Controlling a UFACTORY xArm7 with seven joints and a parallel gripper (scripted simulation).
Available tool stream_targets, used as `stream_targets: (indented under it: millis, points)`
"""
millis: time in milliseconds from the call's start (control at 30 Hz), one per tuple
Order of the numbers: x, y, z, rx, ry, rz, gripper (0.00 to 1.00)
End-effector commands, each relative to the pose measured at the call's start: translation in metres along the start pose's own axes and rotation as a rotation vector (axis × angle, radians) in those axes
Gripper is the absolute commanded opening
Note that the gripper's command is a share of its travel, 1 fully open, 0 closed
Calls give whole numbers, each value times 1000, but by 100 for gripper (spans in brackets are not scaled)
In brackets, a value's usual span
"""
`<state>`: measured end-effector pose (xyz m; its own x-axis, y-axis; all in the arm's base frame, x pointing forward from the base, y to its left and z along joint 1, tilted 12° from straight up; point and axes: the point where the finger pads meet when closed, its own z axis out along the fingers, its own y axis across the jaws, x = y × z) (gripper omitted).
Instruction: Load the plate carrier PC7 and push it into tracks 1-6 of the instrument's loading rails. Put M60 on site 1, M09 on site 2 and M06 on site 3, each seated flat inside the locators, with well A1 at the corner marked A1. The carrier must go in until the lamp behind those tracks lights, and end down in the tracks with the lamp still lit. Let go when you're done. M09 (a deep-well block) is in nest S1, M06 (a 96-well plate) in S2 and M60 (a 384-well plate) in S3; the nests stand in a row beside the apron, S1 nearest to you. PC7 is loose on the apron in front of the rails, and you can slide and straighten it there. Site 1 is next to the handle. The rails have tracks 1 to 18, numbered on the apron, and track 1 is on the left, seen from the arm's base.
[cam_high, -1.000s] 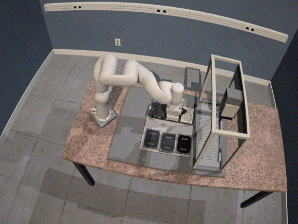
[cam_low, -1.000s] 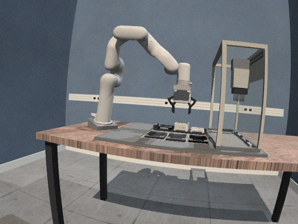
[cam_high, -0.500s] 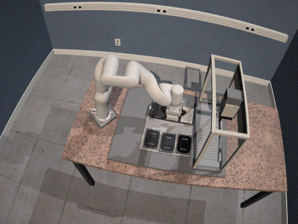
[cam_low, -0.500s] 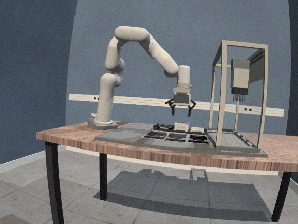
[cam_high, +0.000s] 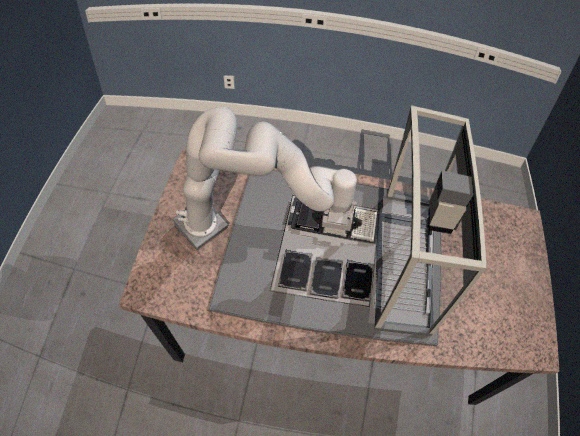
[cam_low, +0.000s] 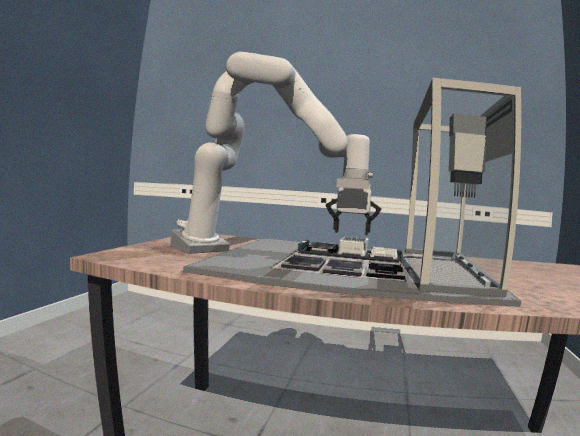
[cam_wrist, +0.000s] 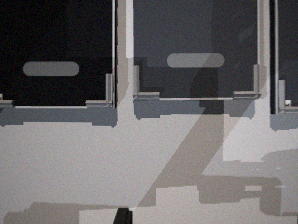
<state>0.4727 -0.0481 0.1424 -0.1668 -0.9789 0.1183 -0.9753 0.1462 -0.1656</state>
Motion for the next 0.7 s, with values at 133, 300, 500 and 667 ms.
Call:
stream_targets:
  millis: [133, 300, 500, 667]
  points:
    - [0, -1, 11, 4, 0, 0, 100]
    - [0, -1, 16, 4, 0, 0, 100]
    - [0, -2, 27, 4, 0, 0, 100]
    - [0, -2, 35, 4, 0, 0, 100]
